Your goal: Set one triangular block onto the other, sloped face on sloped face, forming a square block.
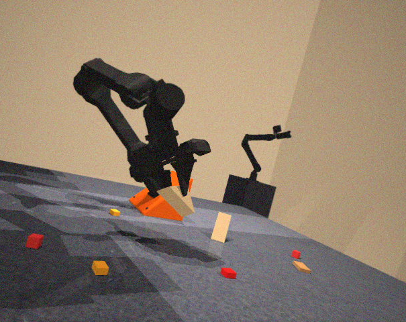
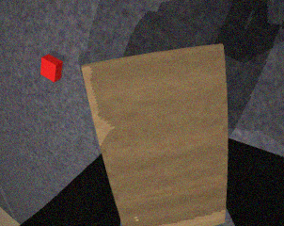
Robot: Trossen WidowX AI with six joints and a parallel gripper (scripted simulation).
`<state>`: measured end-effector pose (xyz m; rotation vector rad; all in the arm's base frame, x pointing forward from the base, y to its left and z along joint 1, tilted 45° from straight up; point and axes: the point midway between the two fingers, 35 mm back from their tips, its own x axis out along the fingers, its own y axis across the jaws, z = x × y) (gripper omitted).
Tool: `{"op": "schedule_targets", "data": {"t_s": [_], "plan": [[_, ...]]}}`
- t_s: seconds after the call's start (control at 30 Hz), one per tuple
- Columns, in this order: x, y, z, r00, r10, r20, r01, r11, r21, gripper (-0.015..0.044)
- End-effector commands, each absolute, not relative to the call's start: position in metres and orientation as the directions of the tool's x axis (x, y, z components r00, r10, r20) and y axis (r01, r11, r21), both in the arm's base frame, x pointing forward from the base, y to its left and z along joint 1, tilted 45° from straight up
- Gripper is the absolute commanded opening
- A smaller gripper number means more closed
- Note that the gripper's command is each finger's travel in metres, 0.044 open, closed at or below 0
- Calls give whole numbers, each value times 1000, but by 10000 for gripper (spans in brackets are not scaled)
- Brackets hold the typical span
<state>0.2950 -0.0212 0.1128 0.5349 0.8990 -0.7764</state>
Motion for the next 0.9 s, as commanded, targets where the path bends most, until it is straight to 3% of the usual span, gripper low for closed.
{"op": "schedule_targets", "data": {"t_s": [0.0, 0.43, 0.87], "plan": [[296, -21, 114, 369, -382, -847, 703, 711, -14, 0], [297, -20, 113, 308, -421, -853, 405, 870, -283, 0], [298, -20, 113, 249, -462, -851, 15, 881, -474, 0]]}}
